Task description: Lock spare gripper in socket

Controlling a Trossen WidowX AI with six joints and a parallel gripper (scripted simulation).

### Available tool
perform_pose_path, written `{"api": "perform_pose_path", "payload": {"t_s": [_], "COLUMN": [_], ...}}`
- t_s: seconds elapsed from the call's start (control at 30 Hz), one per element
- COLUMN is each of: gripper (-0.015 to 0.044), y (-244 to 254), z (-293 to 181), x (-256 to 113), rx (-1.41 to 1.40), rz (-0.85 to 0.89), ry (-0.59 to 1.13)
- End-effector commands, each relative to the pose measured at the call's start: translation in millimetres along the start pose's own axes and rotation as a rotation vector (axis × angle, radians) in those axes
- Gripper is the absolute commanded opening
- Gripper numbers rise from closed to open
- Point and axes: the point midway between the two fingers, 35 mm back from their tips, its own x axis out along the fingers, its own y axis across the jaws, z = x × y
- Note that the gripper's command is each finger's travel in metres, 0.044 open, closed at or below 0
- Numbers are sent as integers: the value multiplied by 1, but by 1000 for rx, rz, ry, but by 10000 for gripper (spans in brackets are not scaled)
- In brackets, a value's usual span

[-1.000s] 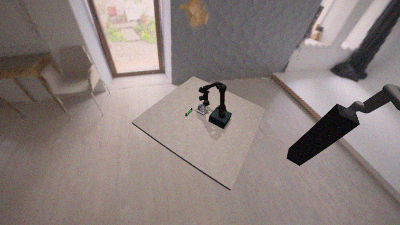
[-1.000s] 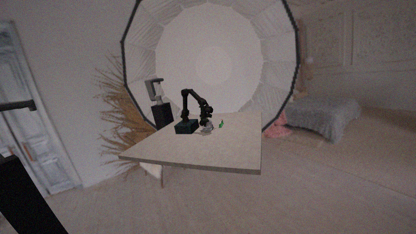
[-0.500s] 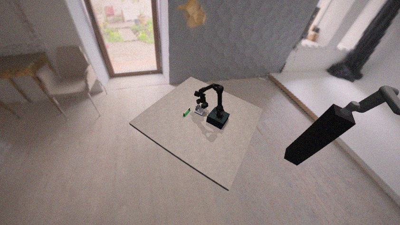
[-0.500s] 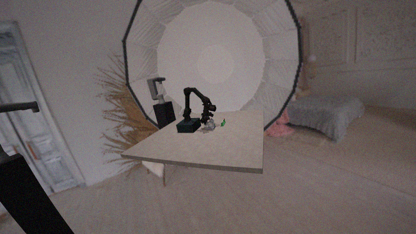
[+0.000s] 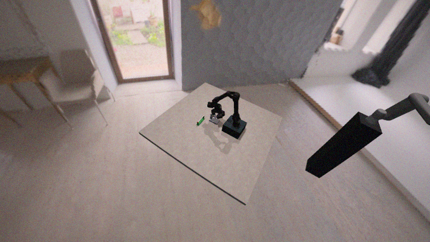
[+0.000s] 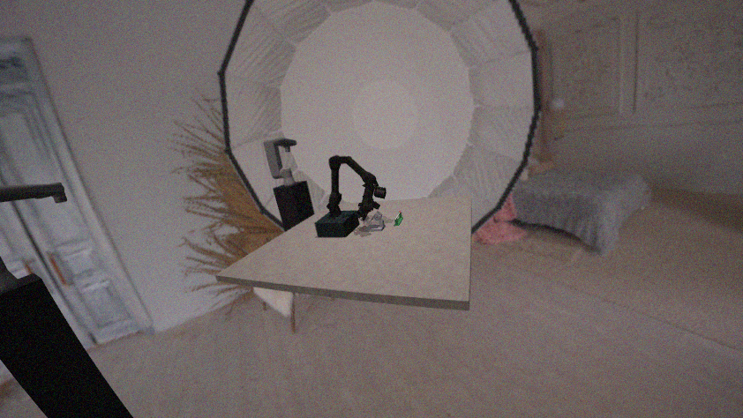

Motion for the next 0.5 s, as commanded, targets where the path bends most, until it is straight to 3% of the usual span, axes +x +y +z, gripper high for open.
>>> {"api": "perform_pose_path", "payload": {"t_s": [0.0, 0.47], "gripper": [0, 0], "y": [5, 22], "z": [-4, -14], "x": [-2, -10], "rx": [-6, -48], "rz": [-59, -273], "ry": [41, 137]}}
